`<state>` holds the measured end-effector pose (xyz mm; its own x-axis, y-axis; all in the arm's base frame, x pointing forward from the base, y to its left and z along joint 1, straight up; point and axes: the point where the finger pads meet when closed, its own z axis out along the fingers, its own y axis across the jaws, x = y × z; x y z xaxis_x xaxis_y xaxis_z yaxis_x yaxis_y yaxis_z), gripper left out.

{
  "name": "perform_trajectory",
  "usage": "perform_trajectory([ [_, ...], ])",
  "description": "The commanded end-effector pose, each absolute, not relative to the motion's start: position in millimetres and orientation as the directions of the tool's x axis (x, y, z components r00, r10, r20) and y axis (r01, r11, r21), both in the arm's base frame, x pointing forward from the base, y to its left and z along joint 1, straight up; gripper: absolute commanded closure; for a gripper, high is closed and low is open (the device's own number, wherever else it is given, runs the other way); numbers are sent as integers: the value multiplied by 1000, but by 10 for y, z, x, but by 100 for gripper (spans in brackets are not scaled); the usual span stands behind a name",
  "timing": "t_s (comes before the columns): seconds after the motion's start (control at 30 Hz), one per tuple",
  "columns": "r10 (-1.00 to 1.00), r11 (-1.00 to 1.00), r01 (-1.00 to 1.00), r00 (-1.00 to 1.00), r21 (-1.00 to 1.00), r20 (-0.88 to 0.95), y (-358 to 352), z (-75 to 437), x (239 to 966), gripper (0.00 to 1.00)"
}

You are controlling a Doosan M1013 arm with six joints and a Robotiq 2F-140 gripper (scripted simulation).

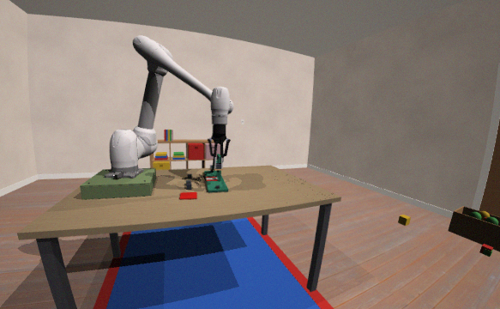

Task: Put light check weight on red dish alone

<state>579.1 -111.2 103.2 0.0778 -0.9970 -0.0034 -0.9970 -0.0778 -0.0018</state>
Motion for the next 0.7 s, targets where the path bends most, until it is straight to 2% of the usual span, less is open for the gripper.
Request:
perform_trajectory([
  [0.0, -997, -75, -997, 75, -4, -3, -1093, 986, 5797, 76],
  [0.67, -997, -75, -997, 75, -4, -3, -1065, 847, 5795, 76],
])
